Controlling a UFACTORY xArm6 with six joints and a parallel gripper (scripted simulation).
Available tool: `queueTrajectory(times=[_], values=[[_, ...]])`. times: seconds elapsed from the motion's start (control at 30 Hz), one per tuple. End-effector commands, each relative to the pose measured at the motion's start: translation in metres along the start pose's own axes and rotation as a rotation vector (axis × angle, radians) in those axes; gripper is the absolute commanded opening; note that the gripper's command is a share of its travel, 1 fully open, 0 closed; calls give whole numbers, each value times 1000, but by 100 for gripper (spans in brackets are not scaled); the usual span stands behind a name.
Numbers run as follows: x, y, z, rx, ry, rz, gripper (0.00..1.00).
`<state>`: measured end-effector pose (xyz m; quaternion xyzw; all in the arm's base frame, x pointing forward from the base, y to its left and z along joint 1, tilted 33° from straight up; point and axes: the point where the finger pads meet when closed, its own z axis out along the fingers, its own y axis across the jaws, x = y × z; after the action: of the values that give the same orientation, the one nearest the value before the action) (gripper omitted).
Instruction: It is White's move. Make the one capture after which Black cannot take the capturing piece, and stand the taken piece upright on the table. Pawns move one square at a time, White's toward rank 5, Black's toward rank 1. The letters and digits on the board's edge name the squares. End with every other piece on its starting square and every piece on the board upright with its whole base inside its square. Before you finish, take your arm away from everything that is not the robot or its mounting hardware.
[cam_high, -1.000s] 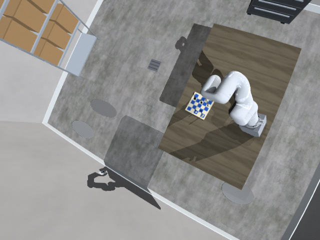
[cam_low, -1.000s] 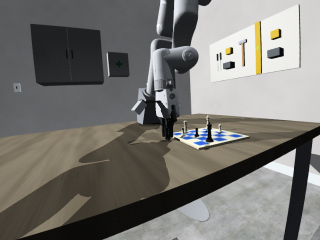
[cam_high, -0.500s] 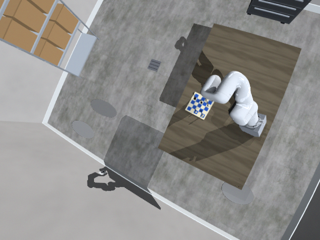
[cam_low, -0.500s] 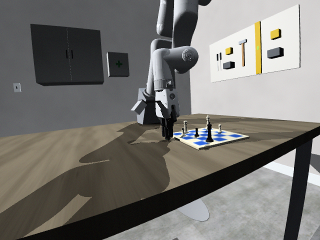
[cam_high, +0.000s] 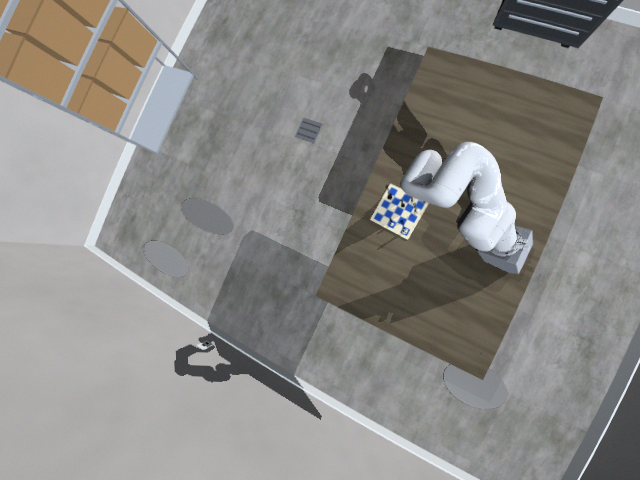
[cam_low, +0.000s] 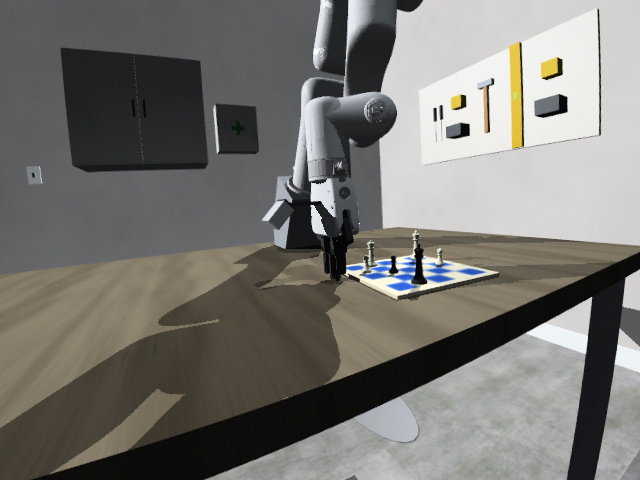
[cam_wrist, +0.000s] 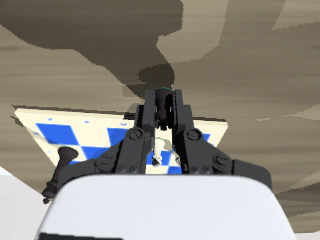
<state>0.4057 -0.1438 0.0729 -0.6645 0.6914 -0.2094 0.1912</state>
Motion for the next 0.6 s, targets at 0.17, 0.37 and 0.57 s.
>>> queueTrajectory(times=[0.17,0.37,0.57], values=[[0,-1,1,2,1,0,0],[0,-1,3,2,1,0,0],[0,-1,4,2,1,0,0]])
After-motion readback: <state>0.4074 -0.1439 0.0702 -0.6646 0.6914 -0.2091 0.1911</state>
